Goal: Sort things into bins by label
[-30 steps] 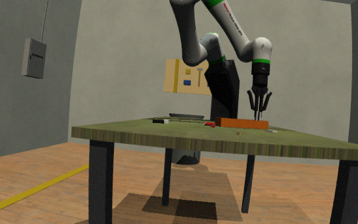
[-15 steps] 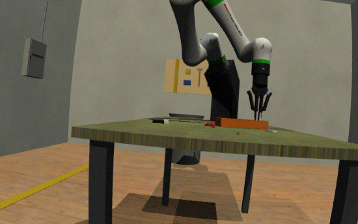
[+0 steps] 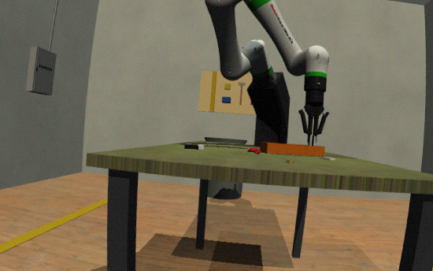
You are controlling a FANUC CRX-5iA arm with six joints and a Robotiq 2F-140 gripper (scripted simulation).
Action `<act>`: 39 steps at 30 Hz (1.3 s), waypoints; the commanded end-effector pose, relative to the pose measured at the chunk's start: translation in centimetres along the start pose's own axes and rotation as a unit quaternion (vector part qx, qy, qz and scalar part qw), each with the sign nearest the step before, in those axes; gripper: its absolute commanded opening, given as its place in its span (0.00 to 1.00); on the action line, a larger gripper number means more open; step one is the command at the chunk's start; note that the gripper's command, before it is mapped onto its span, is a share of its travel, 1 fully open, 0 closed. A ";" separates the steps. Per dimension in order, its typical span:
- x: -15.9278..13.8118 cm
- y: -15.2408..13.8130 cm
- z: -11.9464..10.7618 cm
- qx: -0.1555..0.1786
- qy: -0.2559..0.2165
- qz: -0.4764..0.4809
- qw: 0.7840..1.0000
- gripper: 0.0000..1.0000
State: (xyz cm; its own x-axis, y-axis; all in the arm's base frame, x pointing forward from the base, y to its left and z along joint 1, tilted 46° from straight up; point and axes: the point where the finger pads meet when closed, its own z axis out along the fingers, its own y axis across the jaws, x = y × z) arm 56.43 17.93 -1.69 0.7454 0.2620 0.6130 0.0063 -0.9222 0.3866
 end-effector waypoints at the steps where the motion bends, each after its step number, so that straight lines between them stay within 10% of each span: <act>1: 0.0 0.0 0.0 0.000 0.000 0.000 1.000 0.15; 39: 0.0 0.0 -2.8 0.000 0.000 0.000 1.000 0.15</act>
State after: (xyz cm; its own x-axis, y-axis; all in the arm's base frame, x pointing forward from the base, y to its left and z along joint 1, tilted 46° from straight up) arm 54.89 18.59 -0.10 0.7451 0.2621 0.6133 0.0064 -0.9223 0.3863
